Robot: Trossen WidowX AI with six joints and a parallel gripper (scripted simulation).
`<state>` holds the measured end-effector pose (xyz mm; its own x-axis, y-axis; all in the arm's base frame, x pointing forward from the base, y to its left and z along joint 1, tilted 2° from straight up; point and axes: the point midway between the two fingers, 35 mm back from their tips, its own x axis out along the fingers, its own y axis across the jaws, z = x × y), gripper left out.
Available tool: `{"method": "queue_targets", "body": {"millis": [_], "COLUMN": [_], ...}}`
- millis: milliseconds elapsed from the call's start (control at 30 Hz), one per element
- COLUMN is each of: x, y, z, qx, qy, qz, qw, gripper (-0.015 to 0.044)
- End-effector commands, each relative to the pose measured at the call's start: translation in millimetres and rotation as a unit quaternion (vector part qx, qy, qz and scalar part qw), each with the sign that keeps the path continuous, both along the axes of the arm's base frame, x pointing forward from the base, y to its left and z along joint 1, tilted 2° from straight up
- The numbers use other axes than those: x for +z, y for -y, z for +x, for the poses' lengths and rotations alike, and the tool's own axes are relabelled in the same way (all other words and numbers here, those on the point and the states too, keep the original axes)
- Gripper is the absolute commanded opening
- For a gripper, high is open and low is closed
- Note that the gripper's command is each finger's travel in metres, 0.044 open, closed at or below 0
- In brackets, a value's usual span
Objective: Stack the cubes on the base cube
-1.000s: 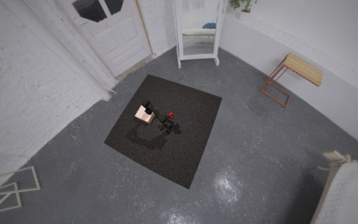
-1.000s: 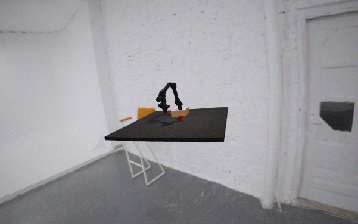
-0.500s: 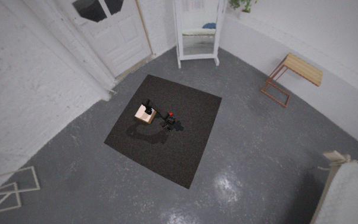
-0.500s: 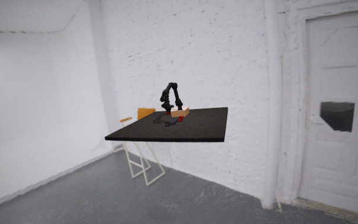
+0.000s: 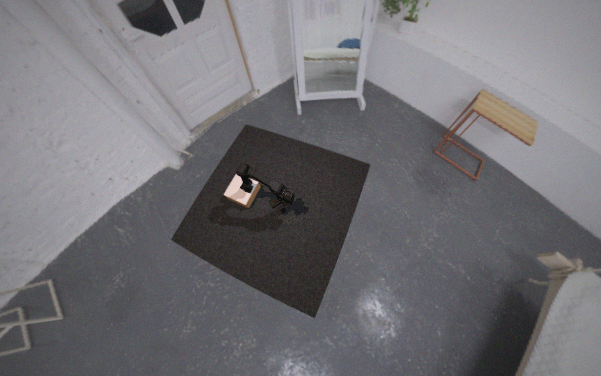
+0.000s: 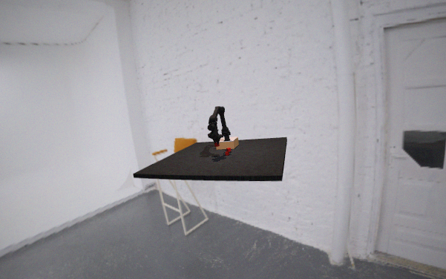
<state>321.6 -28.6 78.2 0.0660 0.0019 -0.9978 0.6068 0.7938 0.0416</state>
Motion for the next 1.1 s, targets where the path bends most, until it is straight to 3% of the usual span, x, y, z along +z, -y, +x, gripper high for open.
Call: {"method": "queue_targets", "body": {"millis": [0,700,1067], "x": [-2.3,-7.4,-24.5], "y": [-12.4,-70.5,-74.2], "z": [-1.2,-7.7,-8.2], "qx": [-0.006,-0.022,-0.024], "qy": [-0.002,-0.005,-0.006], "qz": [-0.001,-0.001,-0.001], "qw": [1.000,1.000,1.000], "gripper": [0.0105,0.0105,0.0105]}}
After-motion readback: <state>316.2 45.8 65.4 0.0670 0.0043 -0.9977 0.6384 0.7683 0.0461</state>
